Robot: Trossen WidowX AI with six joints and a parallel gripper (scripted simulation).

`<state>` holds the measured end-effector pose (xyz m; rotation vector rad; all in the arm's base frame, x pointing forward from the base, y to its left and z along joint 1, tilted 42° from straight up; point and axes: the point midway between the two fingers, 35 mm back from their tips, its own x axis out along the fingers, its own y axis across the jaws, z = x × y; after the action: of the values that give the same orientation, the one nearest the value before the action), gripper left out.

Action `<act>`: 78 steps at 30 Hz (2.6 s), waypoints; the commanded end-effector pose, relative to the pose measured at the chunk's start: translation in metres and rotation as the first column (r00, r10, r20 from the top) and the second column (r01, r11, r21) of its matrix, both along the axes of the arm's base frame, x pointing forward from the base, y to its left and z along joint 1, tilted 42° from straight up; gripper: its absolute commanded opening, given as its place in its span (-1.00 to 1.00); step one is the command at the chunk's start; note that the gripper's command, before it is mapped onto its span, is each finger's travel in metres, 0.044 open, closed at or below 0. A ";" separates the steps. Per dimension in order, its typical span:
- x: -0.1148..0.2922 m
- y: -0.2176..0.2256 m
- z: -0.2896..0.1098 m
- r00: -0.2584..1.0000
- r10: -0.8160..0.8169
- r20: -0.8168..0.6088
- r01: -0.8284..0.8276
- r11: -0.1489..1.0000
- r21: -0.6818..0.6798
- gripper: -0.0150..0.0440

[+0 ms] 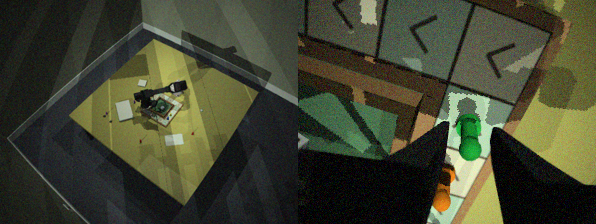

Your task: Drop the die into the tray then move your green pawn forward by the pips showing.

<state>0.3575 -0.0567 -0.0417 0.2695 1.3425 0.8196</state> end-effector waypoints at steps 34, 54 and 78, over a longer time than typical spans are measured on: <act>0.001 -0.078 0.087 1.000 -0.005 -0.011 0.005 1.000 0.002 -0.49; 0.036 0.006 0.069 1.000 -0.005 -0.007 0.005 1.000 0.008 -0.49; 0.037 0.038 0.035 1.000 -0.005 -0.007 0.005 1.000 0.010 -0.49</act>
<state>0.3958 -0.0236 -0.0033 0.2736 1.3403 0.8208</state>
